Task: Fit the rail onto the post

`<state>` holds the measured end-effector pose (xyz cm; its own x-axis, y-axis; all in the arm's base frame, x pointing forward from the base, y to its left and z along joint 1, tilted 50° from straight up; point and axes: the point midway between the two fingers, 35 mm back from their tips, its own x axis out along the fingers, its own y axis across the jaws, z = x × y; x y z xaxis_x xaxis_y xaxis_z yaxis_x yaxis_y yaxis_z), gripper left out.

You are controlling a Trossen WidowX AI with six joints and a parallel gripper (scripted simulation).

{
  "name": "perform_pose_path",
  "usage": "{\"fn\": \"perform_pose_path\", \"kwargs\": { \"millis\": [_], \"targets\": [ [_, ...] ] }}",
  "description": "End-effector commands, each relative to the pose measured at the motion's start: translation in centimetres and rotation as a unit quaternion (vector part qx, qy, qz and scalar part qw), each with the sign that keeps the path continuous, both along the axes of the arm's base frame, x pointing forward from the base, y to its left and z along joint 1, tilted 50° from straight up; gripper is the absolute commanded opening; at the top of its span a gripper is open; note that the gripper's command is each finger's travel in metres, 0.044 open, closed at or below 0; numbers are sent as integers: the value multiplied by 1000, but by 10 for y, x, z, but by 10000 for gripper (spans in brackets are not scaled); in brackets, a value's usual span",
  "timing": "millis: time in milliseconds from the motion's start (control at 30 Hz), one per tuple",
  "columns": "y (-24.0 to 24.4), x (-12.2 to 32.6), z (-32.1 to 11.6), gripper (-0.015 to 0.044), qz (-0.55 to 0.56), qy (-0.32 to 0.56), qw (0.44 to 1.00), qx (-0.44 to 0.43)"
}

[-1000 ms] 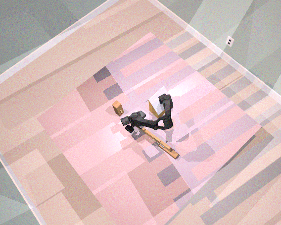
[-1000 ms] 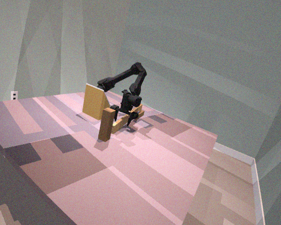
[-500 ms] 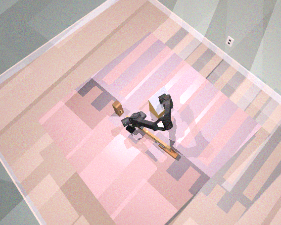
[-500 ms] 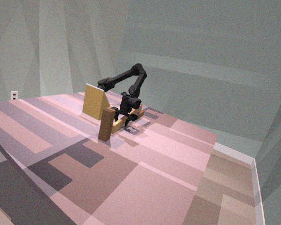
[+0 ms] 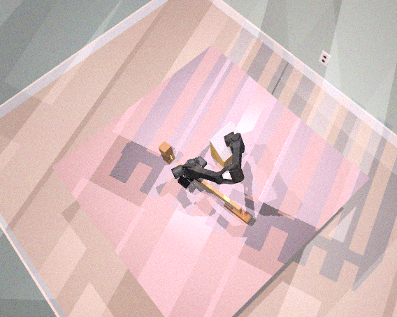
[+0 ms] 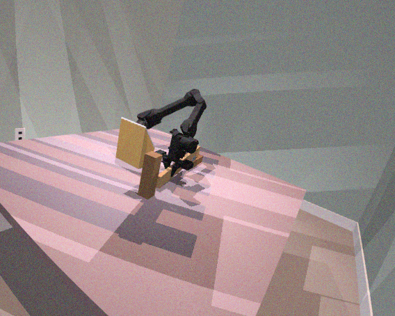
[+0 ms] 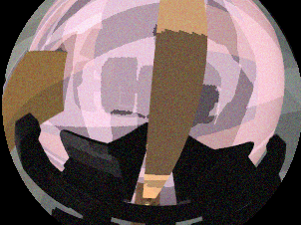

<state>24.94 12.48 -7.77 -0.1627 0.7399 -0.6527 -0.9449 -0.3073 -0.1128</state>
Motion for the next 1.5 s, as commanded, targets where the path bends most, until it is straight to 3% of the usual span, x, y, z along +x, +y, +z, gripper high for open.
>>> {"fn": "perform_pose_path", "kwargs": {
  "millis": [0, 1467],
  "targets": [
    [0, 0, 0, 0, -1, 1, 1000, 2],
    [-12, 6, 11, 0, -1, 1, 1000, 1]
  ]
}}
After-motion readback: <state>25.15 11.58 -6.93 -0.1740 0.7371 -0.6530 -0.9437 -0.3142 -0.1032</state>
